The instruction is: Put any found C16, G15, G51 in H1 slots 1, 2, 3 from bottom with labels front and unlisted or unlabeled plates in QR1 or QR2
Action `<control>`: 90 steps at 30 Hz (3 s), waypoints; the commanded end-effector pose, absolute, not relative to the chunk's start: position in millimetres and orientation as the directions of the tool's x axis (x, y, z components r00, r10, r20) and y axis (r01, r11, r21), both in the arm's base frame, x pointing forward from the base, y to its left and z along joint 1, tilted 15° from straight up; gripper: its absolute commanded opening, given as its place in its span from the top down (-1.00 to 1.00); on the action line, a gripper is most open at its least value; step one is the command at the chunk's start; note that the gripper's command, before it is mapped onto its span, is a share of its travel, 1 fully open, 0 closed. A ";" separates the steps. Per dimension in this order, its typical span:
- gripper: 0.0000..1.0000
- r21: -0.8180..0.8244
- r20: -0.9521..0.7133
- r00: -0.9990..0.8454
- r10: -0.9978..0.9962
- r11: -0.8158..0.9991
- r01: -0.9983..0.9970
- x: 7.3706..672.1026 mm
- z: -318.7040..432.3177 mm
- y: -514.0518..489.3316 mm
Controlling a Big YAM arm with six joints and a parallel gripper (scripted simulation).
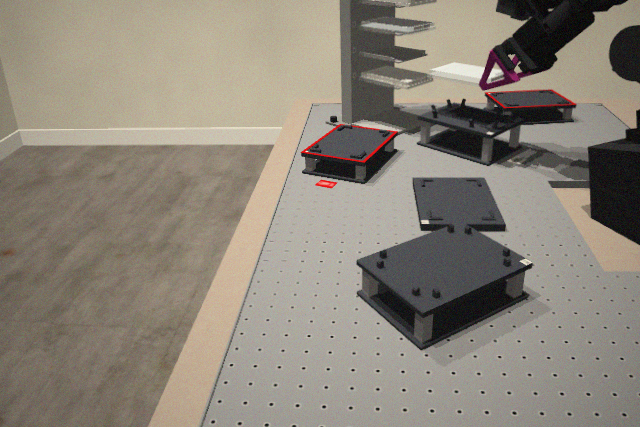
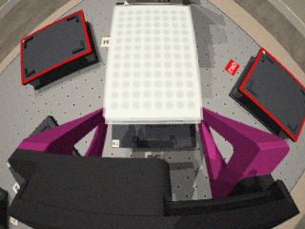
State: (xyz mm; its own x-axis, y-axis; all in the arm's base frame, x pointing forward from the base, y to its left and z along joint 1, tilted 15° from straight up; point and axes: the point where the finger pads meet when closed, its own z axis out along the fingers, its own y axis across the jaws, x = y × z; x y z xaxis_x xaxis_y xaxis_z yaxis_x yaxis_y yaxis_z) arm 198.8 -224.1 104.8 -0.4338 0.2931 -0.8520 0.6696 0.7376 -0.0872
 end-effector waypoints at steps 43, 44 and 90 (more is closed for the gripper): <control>-0.72 -0.101 -0.865 -0.424 0.270 0.732 0.673 200.7 92.3 -234.4; -0.72 -0.102 -0.869 -0.418 0.264 0.731 0.674 202.8 96.9 -237.1; -0.72 -0.101 -0.864 -0.425 0.272 0.732 0.673 202.0 70.1 -238.1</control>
State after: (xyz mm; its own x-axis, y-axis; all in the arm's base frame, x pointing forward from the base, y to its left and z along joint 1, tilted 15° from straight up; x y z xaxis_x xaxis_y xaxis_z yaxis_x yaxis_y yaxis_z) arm 202.4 -232.2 67.0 -0.4331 0.2921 -0.8527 0.6697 0.7375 -0.0875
